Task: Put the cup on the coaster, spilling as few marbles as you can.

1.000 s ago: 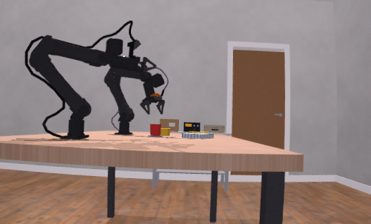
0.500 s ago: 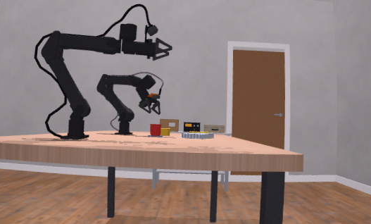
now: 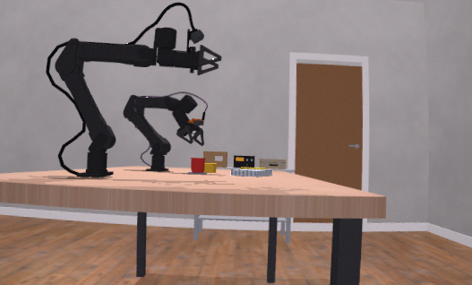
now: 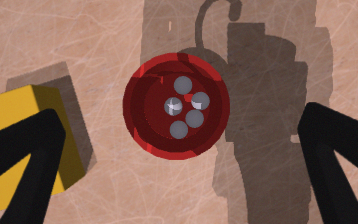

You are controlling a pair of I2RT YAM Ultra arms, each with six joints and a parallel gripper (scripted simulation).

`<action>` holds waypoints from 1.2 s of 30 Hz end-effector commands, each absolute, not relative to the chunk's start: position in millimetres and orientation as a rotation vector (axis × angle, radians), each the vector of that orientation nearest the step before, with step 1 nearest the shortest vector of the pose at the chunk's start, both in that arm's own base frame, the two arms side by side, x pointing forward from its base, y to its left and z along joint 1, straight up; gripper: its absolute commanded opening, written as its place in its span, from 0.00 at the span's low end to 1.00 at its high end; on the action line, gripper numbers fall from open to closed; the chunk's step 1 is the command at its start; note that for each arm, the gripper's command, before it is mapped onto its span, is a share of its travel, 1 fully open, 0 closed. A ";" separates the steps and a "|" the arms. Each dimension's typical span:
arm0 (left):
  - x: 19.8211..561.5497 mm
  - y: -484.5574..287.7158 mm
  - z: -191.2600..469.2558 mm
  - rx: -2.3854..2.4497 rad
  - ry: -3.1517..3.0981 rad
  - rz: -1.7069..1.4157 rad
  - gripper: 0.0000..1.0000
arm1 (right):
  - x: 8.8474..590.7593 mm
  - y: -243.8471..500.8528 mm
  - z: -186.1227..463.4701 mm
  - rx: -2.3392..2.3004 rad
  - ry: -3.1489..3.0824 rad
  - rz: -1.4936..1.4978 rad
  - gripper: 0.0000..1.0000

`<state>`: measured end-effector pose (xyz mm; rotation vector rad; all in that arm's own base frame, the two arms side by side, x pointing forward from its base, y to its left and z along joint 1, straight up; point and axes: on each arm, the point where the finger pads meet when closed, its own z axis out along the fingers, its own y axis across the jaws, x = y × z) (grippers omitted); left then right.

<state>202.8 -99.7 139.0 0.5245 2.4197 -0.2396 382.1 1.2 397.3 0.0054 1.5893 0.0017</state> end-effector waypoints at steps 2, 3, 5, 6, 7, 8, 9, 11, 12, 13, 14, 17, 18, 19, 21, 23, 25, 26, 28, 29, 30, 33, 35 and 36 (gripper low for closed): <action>205.9 -99.8 146.7 0.503 2.386 -0.239 1.00 | 380.6 1.0 411.8 0.000 1.559 0.000 1.00; 205.9 -99.8 146.7 0.503 2.386 -0.239 1.00 | 380.6 1.0 411.8 0.000 1.559 0.000 1.00; 205.9 -99.8 146.7 0.503 2.386 -0.239 1.00 | 380.6 1.0 411.8 0.000 1.559 0.000 1.00; 205.9 -99.8 146.7 0.503 2.386 -0.239 1.00 | 380.6 1.0 411.8 0.000 1.559 0.000 1.00; 205.9 -99.8 146.7 0.503 2.386 -0.239 1.00 | 380.6 1.0 411.8 0.000 1.559 0.000 1.00; 208.0 -101.0 150.2 0.507 2.362 -0.243 1.00 | 380.6 1.0 411.8 0.000 1.559 0.000 1.00; 210.1 -101.6 154.6 0.520 2.343 -0.239 1.00 | 380.6 1.0 411.8 0.000 1.559 0.000 1.00; 220.5 -99.7 171.3 0.514 2.282 -0.230 1.00 | 380.6 1.0 411.8 0.000 1.559 0.000 1.00; 225.5 -99.6 179.7 0.509 2.251 -0.234 1.00 | 380.6 1.0 411.8 0.000 1.559 0.000 1.00; 233.6 -97.6 192.4 0.493 2.205 -0.228 1.00 | 380.6 1.0 411.8 0.000 1.559 0.000 1.00; 244.5 -92.9 206.7 0.466 2.162 -0.213 1.00 | 380.6 1.0 411.8 0.000 1.559 0.000 1.00; 270.1 -75.8 245.3 0.364 2.057 -0.173 1.00 | 380.6 1.0 411.8 0.000 1.559 0.000 1.00; 277.1 -71.2 257.1 0.338 2.021 -0.162 1.00 | 380.6 1.0 411.8 0.000 1.559 0.000 1.00; 284.8 -66.1 270.4 0.302 1.982 -0.155 1.00 | 380.6 1.0 411.8 0.000 1.559 0.000 1.00; 284.8 -66.1 270.4 0.302 1.982 -0.155 1.00 | 380.6 1.0 411.8 0.000 1.559 0.000 1.00; 299.3 -55.9 295.9 0.247 1.901 -0.126 1.00 | 380.6 1.0 411.8 0.000 1.559 0.000 1.00; 313.8 -44.9 321.7 0.186 1.824 -0.106 1.00 | 380.6 1.0 411.8 0.000 1.559 0.000 1.00; 323.4 -37.0 338.9 0.151 1.772 -0.088 1.00 | 380.6 1.0 411.8 0.000 1.559 0.000 1.00; 338.6 -22.7 365.1 0.090 1.693 -0.053 1.00 | 380.6 1.0 411.8 0.000 1.559 0.000 1.00; 343.9 -18.4 373.7 0.073 1.667 -0.043 1.00 | 380.6 1.0 411.8 0.000 1.559 0.000 1.00; 348.6 -14.9 380.9 0.058 1.646 -0.036 1.00 | 380.6 1.0 411.8 0.000 1.559 0.000 1.00; 362.9 -5.0 400.8 0.018 1.586 -0.015 1.00 | 380.6 1.0 411.8 0.000 1.559 0.000 1.00; 370.2 -0.5 409.6 0.001 1.560 -0.006 1.00 | 380.6 1.0 411.8 0.000 1.559 0.000 1.00; 372.9 1.0 412.4 -0.005 1.552 -0.002 1.00 | 380.6 1.0 411.8 0.000 1.559 0.000 1.00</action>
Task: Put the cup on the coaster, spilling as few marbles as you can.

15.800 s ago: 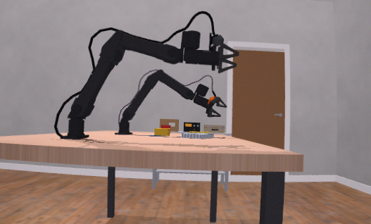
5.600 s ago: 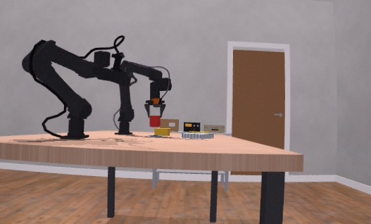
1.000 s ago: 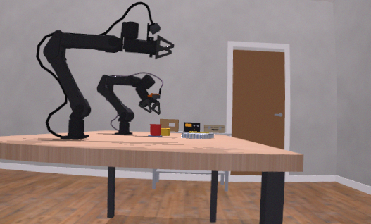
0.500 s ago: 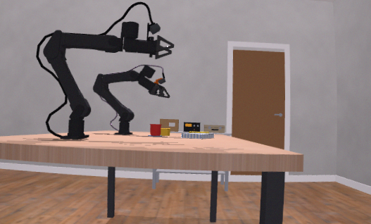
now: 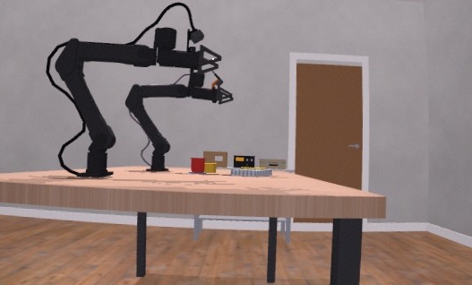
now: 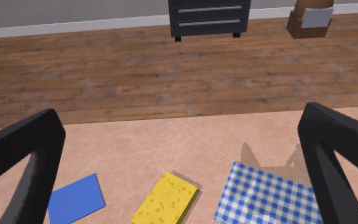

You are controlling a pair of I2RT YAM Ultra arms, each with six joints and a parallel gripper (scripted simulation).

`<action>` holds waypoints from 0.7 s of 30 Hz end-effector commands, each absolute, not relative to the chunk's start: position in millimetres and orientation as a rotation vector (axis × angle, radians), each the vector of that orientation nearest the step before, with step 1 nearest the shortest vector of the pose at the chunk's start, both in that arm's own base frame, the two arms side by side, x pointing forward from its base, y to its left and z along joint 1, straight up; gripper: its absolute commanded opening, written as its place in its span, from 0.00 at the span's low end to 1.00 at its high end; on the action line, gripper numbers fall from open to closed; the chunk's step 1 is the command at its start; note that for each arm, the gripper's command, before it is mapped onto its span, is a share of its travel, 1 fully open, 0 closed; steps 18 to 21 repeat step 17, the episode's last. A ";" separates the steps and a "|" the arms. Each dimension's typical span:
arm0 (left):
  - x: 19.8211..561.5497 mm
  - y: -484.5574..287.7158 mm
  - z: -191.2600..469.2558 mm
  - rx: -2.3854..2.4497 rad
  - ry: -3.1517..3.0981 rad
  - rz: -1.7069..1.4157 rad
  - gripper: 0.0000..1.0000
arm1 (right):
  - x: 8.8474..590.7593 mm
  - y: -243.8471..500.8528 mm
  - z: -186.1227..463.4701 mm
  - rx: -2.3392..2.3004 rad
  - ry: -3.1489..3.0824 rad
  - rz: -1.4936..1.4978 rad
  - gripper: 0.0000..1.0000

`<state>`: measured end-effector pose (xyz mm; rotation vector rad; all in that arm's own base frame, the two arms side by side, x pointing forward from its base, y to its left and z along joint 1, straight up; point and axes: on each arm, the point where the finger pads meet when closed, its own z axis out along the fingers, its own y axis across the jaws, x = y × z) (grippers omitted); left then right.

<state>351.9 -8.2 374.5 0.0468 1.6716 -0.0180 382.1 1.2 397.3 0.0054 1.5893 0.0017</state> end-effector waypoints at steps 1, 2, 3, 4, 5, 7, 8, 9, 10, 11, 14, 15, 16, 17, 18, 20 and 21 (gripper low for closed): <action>372.9 1.0 412.4 -0.005 1.552 -0.002 1.00 | 380.6 1.0 411.8 0.000 1.559 0.000 1.00; 372.9 1.0 412.4 -0.005 1.552 -0.002 1.00 | 380.6 1.0 411.8 0.000 1.559 0.000 1.00; 375.2 2.1 414.7 -0.009 1.545 0.000 1.00 | 380.6 1.0 411.8 0.000 1.559 0.000 1.00; 377.2 3.2 416.3 -0.013 1.541 0.002 1.00 | 380.6 1.0 411.8 0.000 1.559 0.000 1.00; 378.9 4.0 417.5 -0.016 1.538 0.004 1.00 | 380.6 1.0 411.8 0.000 1.559 0.000 1.00; 381.9 5.0 418.4 -0.019 1.538 0.006 1.00 | 380.6 1.0 411.8 0.000 1.559 0.000 1.00; 382.5 5.0 414.4 -0.018 1.554 0.006 1.00 | 380.6 1.0 411.8 0.000 1.559 0.000 1.00; 382.6 3.4 413.9 -0.011 1.557 -0.001 1.00 | 380.6 1.0 411.8 0.000 1.559 0.000 1.00; 382.6 3.4 413.9 -0.010 1.557 -0.001 1.00 | 380.6 1.0 411.8 0.000 1.559 0.000 1.00; 382.6 3.0 413.9 -0.010 1.557 -0.002 1.00 | 380.6 1.0 411.8 0.000 1.559 0.000 1.00; 382.6 3.0 413.9 -0.010 1.557 -0.002 1.00 | 380.6 1.0 411.8 0.000 1.559 0.000 1.00; 382.6 3.0 413.9 -0.010 1.557 -0.002 1.00 | 380.6 1.0 411.8 0.000 1.559 0.000 1.00; 382.6 3.0 413.9 -0.010 1.557 -0.002 1.00 | 380.6 1.0 411.8 0.000 1.559 0.000 1.00; 382.6 3.0 413.9 -0.010 1.557 -0.002 1.00 | 380.6 1.0 411.8 0.000 1.559 0.000 1.00; 382.6 3.0 413.9 -0.010 1.557 -0.002 1.00 | 380.6 1.0 411.8 0.000 1.559 0.000 1.00; 382.6 3.0 413.9 -0.010 1.557 -0.002 1.00 | 380.6 1.0 411.8 0.000 1.559 0.000 1.00; 382.6 3.0 413.9 -0.010 1.557 -0.002 1.00 | 380.6 1.0 411.8 0.000 1.559 0.000 1.00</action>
